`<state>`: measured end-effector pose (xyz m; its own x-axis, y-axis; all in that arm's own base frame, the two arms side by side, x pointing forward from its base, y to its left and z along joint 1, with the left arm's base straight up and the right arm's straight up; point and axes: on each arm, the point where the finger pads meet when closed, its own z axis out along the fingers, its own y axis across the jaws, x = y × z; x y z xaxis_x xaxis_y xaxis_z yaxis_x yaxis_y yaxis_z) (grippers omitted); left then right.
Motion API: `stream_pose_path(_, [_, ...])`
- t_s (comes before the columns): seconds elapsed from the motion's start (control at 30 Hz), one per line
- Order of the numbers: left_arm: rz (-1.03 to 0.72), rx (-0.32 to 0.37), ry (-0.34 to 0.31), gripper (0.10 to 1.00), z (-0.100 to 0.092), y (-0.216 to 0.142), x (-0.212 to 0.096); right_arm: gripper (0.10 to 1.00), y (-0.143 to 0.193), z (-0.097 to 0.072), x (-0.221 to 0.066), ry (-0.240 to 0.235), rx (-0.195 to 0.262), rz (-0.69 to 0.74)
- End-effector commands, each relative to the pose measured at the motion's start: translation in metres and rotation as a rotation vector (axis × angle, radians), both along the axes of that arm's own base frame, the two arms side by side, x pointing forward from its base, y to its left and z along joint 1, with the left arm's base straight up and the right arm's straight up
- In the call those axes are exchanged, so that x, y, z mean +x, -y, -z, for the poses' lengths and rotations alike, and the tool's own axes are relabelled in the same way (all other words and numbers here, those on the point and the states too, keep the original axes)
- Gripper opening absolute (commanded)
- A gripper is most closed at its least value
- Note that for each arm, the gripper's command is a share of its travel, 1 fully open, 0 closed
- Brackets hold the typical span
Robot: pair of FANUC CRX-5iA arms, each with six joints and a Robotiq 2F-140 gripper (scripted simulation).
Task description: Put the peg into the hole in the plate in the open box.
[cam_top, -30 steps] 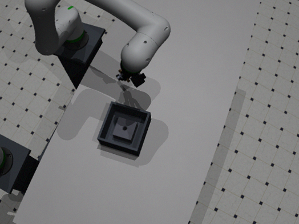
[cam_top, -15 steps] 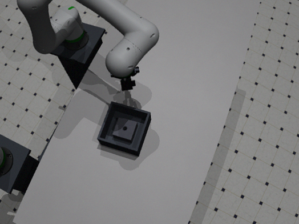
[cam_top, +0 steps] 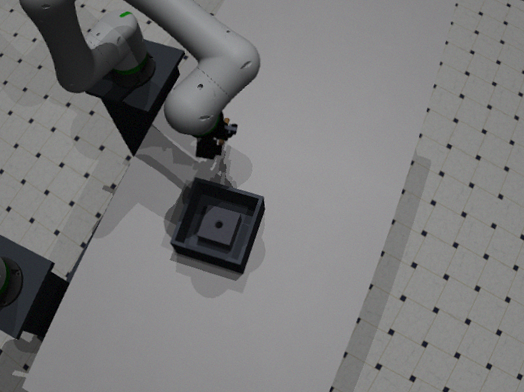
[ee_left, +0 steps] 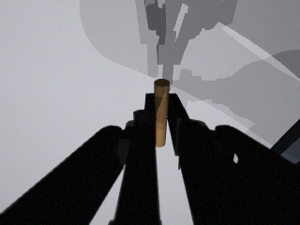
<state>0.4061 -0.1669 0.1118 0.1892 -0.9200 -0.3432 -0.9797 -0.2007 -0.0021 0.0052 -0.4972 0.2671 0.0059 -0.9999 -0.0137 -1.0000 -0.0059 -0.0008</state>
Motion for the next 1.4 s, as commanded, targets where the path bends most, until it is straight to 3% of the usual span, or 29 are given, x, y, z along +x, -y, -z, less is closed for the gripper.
stream_pose_path(0.0, [0.037, -0.007, 0.003, 0.099, -0.0039, 0.0017, 0.0008, 1.000, 0.0028, -0.0049, -0.0022, -0.001, -0.014, 0.000])
stream_pose_path(0.5, [0.063, -0.009, 0.003, 0.099, -0.0039, 0.0017, 0.0008, 1.000, 0.0028, -0.0049, -0.0022, -0.001, -0.014, 0.000])
stream_pose_path(0.73, [0.064, -0.050, 0.008, 0.099, -0.0036, 0.0016, 0.0006, 1.000, 0.0028, -0.0049, -0.0022, -0.001, -0.014, 0.000])
stream_pose_path(1.0, [0.064, -0.142, 0.024, 0.099, -0.0037, 0.0016, 0.0007, 1.000, 0.0028, -0.0049, -0.0022, -0.001, -0.014, 0.000])
stream_pose_path(1.37, [0.072, -0.426, 0.080, 0.099, -0.0042, 0.0014, 0.0039, 1.000, 0.0028, -0.0049, -0.0022, -0.001, -0.014, 0.000])
